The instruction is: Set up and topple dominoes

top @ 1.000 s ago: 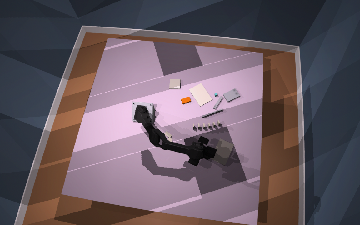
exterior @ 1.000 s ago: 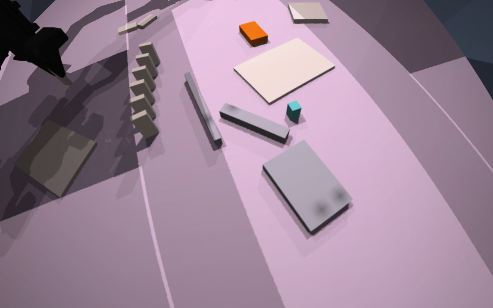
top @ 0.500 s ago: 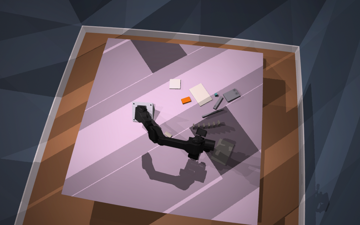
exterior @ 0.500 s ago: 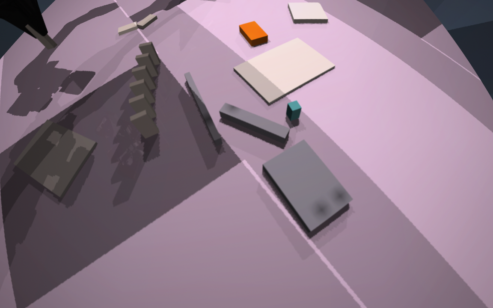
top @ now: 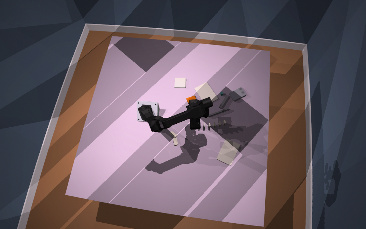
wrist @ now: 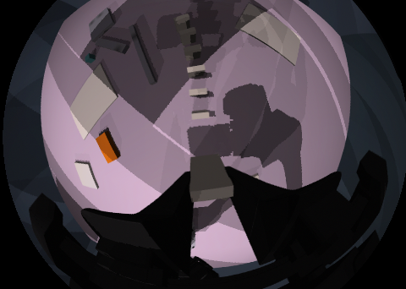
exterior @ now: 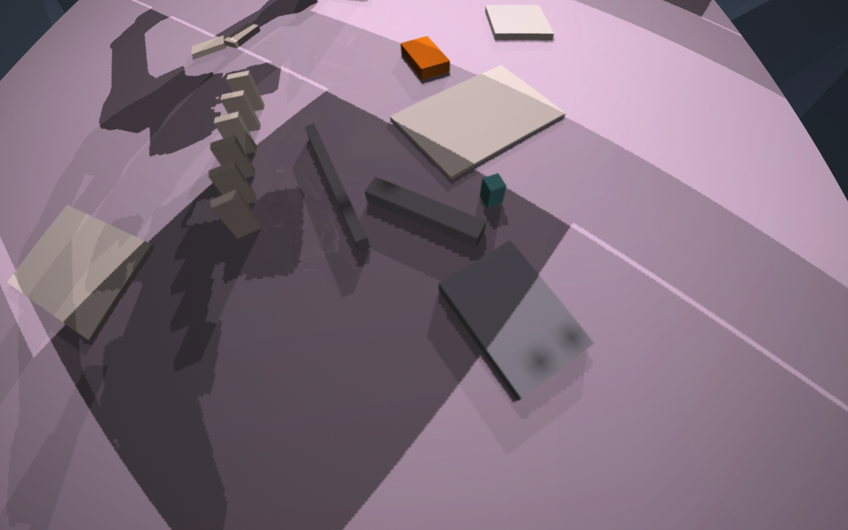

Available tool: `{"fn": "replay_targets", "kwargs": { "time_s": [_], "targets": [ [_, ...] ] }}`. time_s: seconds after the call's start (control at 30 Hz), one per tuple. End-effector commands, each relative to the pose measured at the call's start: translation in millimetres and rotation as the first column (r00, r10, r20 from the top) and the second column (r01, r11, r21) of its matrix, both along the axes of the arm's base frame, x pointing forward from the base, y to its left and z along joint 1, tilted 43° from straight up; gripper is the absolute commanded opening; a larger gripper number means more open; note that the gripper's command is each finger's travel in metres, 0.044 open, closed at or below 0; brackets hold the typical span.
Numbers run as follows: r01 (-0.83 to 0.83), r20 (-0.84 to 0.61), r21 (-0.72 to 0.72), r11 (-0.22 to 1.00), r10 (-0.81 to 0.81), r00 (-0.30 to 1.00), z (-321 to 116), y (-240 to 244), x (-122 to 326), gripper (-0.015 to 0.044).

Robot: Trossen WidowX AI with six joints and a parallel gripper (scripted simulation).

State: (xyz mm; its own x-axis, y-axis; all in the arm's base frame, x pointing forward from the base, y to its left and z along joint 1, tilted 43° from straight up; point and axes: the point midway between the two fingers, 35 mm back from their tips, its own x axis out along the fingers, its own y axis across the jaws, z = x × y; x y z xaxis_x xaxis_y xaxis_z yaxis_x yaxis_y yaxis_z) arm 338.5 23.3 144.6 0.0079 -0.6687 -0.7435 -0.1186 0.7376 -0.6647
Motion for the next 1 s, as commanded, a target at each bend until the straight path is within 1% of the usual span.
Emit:
{"fn": "replay_targets", "kwargs": {
  "time_s": [0.0,0.47,0.97],
  "targets": [
    [0.002,0.008,-0.015,1.0,-0.002,1.0,-2.0,-2.6,-4.2,0.0107],
    [0.001,0.011,-0.01,1.0,0.0,1.0,-51.0,-45.8,3.6,0.0107],
    [0.002,0.011,-0.021,1.0,-0.002,1.0,-94.1,-90.4,-3.2,0.0107]
  ]
}}
